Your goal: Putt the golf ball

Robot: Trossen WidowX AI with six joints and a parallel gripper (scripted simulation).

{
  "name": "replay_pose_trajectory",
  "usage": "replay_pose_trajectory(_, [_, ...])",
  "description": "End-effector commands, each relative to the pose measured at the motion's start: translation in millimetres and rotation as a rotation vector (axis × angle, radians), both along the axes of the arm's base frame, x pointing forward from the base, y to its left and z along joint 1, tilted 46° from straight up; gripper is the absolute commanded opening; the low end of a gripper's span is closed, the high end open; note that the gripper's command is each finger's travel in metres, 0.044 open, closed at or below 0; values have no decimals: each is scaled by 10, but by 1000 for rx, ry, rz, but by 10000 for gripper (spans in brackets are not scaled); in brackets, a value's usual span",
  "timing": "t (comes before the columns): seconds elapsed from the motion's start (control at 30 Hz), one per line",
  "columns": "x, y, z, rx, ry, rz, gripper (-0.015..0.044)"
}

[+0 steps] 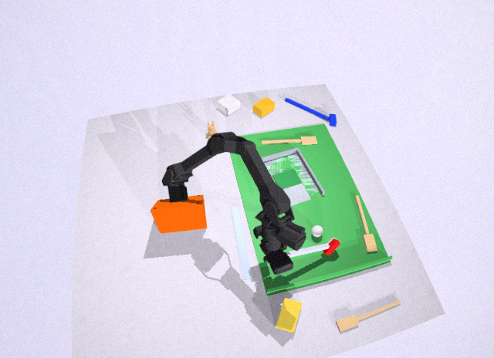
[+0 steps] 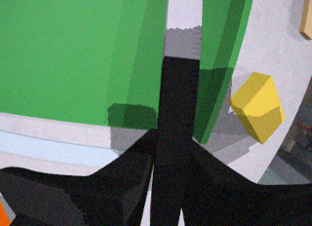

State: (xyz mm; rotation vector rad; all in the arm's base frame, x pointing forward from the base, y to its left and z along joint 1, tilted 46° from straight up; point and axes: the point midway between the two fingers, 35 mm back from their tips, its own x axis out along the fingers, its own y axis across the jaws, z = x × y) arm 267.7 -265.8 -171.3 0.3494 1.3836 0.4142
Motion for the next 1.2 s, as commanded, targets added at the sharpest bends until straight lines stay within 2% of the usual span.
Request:
replay_pose_trajectory(0.0, [4,-46,-25,-6,0,3,0])
replay_pose_trajectory(0.2, [3,31,45,1,1,-2,0])
replay_pose_trajectory(0.6, [-154,990,916,5,3,3,0])
replay_pose_trajectory(0.8, [-165,965,986,5,3,3,0])
replay_pose_trajectory(1.03, [-233,724,1410,4,5,3,0])
replay_pose_trajectory(1.17, [-244,700,1460,4,5,3,0])
